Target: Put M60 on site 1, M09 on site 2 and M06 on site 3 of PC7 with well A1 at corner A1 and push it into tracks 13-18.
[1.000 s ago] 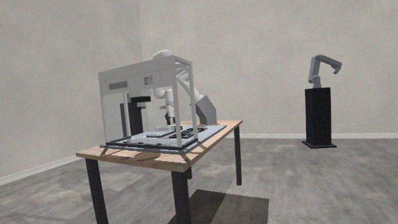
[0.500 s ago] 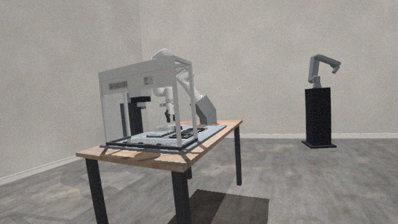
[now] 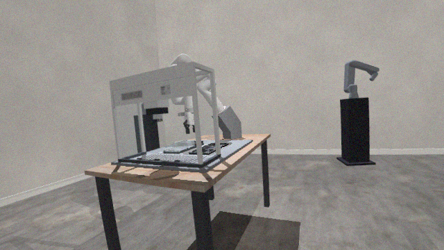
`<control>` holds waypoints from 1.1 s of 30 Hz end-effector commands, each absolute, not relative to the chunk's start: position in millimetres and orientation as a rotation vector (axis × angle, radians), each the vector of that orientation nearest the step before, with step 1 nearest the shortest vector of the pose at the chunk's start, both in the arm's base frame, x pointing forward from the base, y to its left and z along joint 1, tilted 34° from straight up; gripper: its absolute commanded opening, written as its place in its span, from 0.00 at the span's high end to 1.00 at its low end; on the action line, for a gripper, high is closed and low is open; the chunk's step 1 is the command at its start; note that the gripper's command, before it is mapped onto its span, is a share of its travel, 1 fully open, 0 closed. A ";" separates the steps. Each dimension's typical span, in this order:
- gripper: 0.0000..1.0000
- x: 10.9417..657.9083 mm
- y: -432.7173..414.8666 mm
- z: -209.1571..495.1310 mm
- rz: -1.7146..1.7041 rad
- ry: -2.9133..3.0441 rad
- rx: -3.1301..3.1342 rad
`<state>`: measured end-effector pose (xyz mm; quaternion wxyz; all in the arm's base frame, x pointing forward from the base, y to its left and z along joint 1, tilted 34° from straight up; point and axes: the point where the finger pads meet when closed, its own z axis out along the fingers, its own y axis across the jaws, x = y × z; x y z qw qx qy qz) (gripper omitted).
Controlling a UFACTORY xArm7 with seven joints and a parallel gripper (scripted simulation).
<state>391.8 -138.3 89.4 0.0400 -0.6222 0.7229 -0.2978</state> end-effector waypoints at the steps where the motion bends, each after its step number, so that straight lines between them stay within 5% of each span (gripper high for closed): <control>1: 0.00 388.5 -134.2 99.0 -0.904 2.228 -1.914; 33: 0.00 384.6 -123.9 115.3 -0.908 2.207 -1.949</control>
